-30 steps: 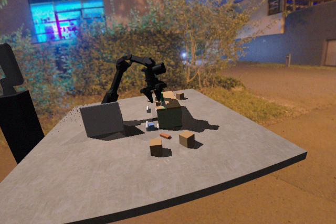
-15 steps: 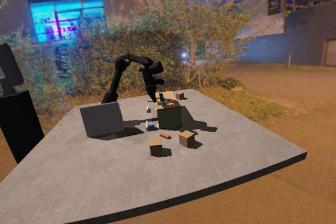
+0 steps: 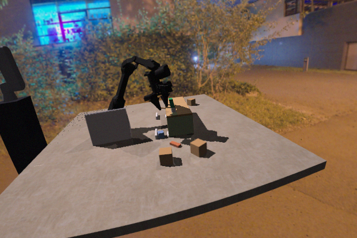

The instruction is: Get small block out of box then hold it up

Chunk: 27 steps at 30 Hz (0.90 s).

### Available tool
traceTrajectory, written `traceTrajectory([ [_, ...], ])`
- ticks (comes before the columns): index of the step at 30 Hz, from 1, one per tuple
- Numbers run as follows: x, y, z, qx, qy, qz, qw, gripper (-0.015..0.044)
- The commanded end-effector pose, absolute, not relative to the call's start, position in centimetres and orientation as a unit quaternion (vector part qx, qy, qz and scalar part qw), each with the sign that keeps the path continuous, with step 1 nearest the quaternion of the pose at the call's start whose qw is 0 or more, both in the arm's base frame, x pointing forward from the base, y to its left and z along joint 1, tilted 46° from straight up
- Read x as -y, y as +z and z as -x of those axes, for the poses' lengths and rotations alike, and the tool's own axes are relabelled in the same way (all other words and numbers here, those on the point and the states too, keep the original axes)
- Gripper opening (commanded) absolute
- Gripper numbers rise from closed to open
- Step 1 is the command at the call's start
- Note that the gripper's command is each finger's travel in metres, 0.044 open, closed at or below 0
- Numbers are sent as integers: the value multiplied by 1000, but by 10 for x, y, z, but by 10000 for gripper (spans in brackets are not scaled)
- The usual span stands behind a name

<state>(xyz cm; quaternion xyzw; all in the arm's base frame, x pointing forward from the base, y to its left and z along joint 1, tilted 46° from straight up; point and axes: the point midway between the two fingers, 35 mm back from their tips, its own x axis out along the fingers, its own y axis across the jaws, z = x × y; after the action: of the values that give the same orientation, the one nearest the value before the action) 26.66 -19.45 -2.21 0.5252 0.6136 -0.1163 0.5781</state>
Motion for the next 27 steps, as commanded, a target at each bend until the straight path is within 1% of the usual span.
traceTrajectory([
  [1,193,-31,-253,-487,-333,-762,268,285],
  [14,198,-34,-245,-350,-440,-827,10,285],
  [27,202,-37,-238,-196,-501,-803,-256,285],
])
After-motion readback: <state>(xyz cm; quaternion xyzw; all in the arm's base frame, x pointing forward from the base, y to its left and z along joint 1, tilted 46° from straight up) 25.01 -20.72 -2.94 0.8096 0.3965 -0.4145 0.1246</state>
